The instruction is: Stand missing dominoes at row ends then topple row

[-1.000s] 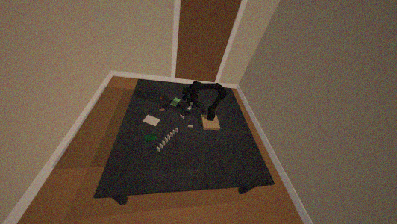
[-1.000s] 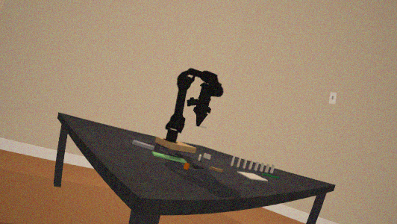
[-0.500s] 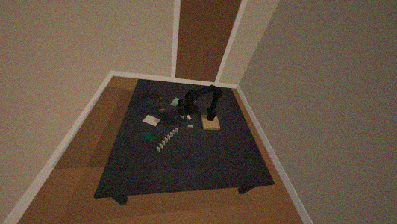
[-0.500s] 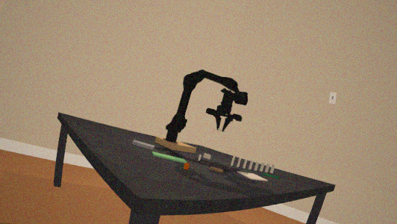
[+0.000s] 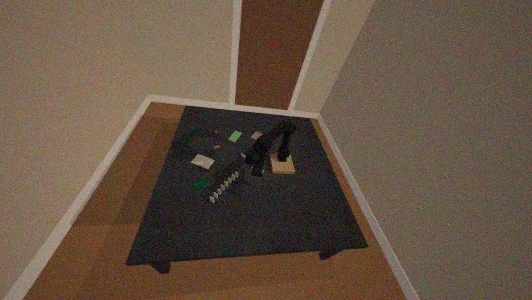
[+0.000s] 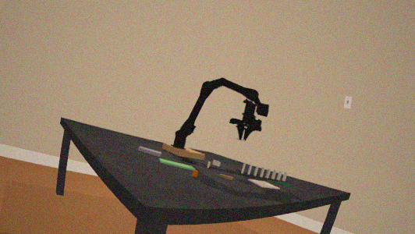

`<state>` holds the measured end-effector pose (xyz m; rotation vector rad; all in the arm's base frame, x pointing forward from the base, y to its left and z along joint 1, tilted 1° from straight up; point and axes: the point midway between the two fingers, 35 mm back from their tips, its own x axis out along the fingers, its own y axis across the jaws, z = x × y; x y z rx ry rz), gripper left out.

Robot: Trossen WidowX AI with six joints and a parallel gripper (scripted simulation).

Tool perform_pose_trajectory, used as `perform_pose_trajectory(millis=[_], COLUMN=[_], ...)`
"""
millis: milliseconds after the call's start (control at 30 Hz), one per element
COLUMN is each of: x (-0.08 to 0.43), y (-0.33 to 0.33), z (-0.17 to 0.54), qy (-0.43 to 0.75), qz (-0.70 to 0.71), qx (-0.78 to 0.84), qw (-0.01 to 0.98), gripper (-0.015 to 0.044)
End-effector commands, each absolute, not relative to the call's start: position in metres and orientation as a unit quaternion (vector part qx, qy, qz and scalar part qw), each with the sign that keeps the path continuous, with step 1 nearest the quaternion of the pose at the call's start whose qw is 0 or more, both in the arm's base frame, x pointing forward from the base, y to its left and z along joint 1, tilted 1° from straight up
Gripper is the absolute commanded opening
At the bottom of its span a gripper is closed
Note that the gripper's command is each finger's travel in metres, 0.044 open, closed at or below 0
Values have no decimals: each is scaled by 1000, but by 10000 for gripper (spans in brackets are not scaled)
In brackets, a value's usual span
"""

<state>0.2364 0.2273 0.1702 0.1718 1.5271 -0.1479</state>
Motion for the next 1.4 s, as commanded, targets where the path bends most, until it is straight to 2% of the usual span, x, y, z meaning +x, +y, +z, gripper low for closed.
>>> perform_pose_trajectory(millis=[0,733,1367], x=[239,252,233], y=[230,238,243], z=[163,119,121], qy=[672,429,165], qz=[-68,-130,-127], qx=[59,-23,-15], qw=[735,893,978], gripper=[107,107,107])
